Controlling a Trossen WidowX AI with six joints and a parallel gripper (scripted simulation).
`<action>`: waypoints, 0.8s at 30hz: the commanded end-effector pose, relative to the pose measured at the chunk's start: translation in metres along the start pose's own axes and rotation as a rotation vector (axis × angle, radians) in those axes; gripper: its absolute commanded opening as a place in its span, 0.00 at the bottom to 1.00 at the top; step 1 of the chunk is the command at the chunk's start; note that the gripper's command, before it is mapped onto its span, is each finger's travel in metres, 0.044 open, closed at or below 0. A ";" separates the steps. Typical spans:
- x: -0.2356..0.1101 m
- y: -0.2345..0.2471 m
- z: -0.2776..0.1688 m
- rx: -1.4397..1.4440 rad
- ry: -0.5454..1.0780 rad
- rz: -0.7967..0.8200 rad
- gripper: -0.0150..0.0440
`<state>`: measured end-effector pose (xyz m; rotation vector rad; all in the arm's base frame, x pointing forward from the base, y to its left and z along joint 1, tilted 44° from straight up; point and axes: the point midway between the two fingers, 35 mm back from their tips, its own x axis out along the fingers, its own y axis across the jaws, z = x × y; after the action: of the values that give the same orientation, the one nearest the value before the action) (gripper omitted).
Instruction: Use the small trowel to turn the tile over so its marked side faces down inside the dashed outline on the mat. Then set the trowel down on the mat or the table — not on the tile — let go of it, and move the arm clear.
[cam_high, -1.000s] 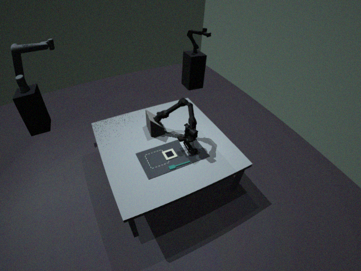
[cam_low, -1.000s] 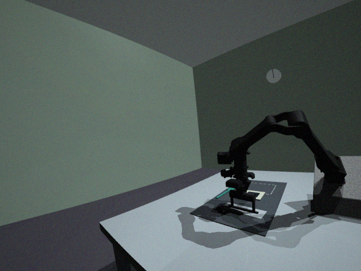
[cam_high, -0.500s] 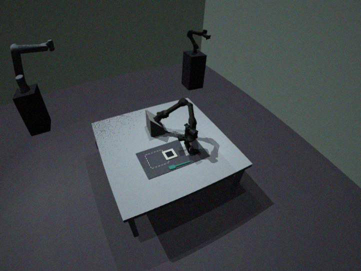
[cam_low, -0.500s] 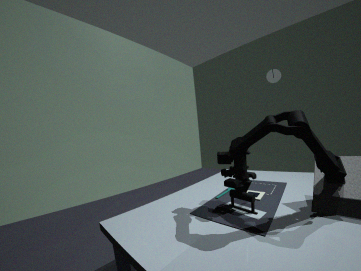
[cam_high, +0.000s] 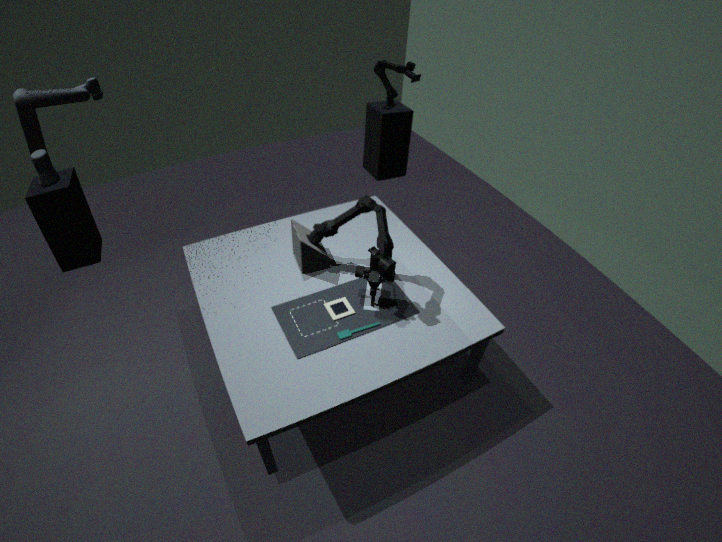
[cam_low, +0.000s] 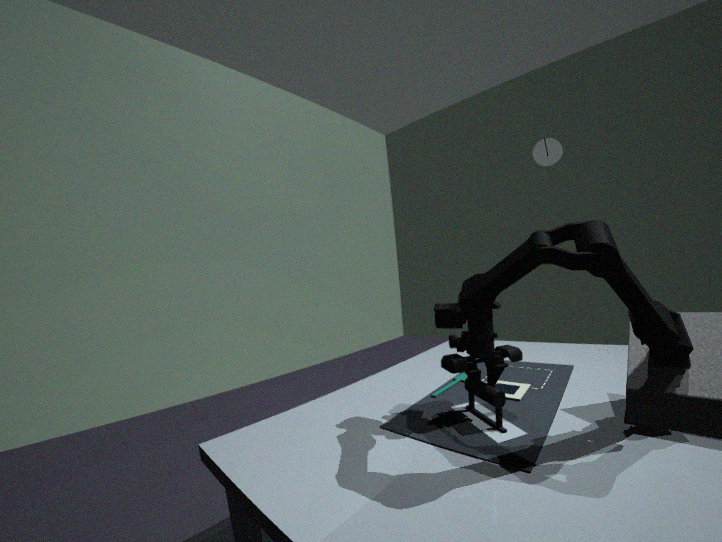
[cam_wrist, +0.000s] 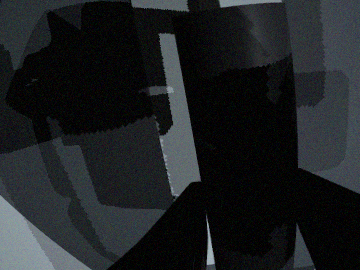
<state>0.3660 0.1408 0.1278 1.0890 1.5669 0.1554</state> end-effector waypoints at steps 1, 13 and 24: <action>0.000 -0.001 0.000 0.155 0.002 -0.003 0.47; 0.000 -0.001 0.000 0.515 0.002 -0.003 0.47; 0.000 -0.001 0.000 0.650 0.002 -0.003 0.47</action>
<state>0.3660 0.1410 0.1279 1.5528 1.6582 -0.3452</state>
